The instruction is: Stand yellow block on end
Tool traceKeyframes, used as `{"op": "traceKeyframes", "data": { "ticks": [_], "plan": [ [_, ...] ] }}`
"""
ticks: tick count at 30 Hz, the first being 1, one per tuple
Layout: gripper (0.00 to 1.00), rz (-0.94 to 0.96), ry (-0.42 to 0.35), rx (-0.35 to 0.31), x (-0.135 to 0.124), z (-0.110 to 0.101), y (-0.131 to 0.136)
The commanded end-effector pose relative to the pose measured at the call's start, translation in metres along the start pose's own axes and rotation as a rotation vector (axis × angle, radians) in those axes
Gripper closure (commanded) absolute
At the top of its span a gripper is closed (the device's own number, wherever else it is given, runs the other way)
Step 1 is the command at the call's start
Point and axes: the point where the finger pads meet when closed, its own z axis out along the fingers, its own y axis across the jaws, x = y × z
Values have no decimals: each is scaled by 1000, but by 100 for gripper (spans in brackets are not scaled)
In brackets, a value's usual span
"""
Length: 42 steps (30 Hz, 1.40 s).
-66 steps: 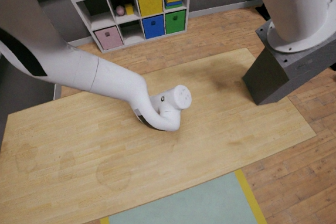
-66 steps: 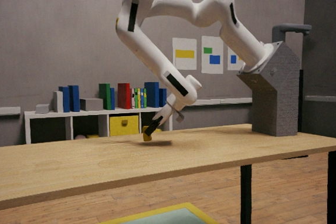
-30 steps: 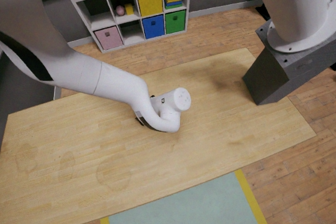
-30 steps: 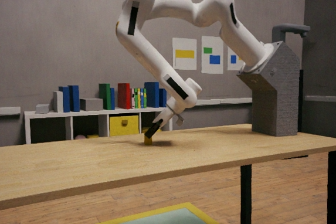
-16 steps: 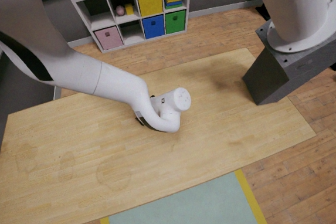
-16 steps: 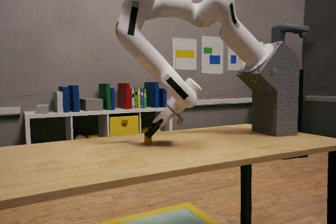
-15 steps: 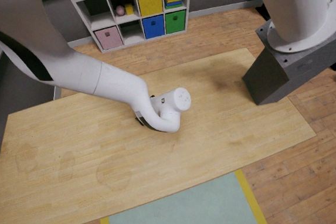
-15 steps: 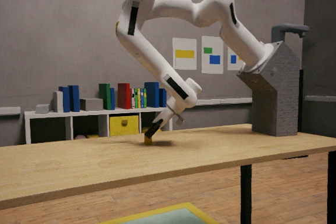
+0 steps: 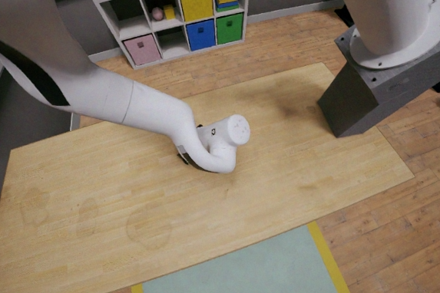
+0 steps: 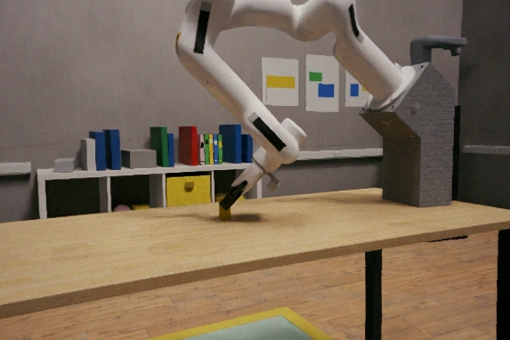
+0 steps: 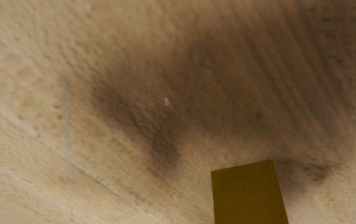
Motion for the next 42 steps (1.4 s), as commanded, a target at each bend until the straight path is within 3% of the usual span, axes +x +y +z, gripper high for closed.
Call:
{"op": "traceKeyframes", "data": {
  "ticks": [1,21,42],
  "plan": [
    [0,0,0,0,0,0,0],
    [0,0,0,0,-2,-5,0],
    [0,0,0,0,-22,-62,0]
  ]
}}
